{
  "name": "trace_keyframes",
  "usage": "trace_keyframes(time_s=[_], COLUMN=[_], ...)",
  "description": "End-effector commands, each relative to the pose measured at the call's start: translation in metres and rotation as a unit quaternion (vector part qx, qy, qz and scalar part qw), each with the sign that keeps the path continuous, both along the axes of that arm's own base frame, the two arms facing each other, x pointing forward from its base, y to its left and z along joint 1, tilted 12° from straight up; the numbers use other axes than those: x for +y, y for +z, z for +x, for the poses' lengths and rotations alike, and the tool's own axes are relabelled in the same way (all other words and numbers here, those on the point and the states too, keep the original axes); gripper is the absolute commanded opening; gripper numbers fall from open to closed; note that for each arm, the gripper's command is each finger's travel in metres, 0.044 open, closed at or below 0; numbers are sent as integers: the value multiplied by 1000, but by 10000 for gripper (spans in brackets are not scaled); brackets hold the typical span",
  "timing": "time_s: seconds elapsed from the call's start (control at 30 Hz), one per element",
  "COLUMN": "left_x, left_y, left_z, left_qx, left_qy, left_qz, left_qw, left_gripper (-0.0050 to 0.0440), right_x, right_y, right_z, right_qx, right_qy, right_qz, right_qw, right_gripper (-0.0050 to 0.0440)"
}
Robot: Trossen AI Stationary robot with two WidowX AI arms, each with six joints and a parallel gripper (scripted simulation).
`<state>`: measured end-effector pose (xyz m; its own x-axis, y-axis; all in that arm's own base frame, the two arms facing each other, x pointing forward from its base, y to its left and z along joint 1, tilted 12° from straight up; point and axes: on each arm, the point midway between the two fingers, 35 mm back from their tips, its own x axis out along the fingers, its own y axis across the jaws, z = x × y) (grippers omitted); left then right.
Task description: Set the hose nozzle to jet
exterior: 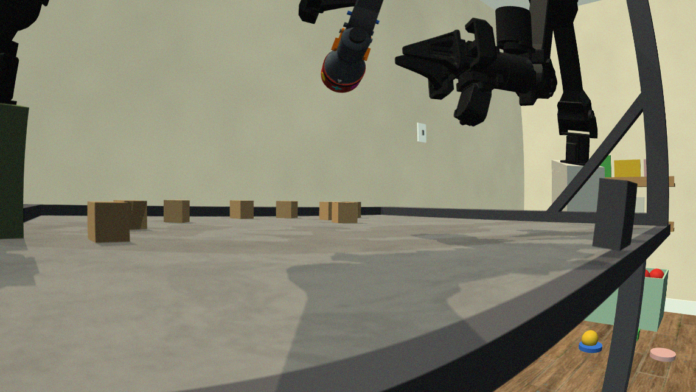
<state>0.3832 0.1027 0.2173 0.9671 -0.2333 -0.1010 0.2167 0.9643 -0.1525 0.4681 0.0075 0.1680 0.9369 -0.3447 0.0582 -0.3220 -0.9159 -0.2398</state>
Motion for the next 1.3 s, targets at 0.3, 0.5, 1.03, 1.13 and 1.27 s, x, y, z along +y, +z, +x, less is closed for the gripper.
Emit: trace_keyframes(time_s=[0.3, 0.5, 1.03, 1.13, 1.27], left_x=[2, 2, 2, 2, 2], left_y=[18, 18, 18, 18, 18], left_z=[0, 0, 0, 0, 0], left_qx=[-23, -23, -23, -23, -23], left_qy=[3, 3, 3, 3, 3], left_qz=[16, 16, 16, 16, 16], left_qw=[1000, 1000, 1000, 1000, 1000], left_gripper=[167, 167, 167, 167, 167], right_x=[-6, -9, -14, -14, -14], right_y=[7, 8, 9, 9, 9], right_z=[18, 26, 40, 40, 40], right_qx=[-6, -6, -6, -6, -6], right_qy=[1, 0, 1, 1, 1], right_qz=[2, 2, 2, 2, 2], right_qw=[1000, 1000, 1000, 1000, 1000], right_gripper=[172, 172, 172, 172, 172])
